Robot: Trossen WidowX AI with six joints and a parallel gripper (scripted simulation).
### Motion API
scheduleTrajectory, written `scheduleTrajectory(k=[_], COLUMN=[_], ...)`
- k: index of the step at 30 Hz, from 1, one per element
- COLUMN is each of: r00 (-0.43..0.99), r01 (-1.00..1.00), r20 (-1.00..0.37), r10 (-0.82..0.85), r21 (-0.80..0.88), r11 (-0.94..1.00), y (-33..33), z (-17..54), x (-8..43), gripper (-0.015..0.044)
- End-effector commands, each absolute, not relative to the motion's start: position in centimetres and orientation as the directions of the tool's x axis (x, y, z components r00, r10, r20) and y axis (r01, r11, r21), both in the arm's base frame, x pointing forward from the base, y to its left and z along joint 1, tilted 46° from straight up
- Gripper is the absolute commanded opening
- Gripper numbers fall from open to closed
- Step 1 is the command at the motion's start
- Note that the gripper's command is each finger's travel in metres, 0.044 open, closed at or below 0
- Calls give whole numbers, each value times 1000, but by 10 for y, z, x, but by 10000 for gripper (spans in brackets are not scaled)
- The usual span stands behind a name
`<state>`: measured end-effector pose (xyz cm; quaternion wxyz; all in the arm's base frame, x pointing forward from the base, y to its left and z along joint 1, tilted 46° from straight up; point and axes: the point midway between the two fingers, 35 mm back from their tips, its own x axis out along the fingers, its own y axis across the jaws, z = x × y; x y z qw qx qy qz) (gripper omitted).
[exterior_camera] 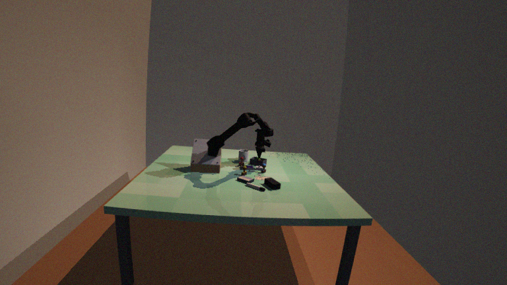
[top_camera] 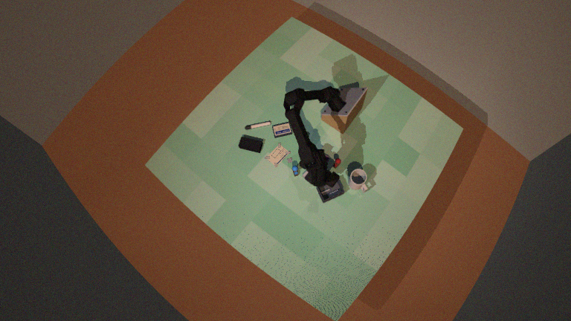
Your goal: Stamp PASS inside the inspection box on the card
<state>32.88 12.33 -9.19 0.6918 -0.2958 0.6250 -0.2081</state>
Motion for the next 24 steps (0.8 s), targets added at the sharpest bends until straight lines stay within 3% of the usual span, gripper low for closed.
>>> scheduleTrajectory(k=[1,24], r00=[129,126], r01=[-80,-82], r20=[-746,-755], r10=[-653,-644], r21=[-665,-655], r11=[743,751], y=[125,133], z=[-90,-82], x=[328,326], gripper=[0,0])
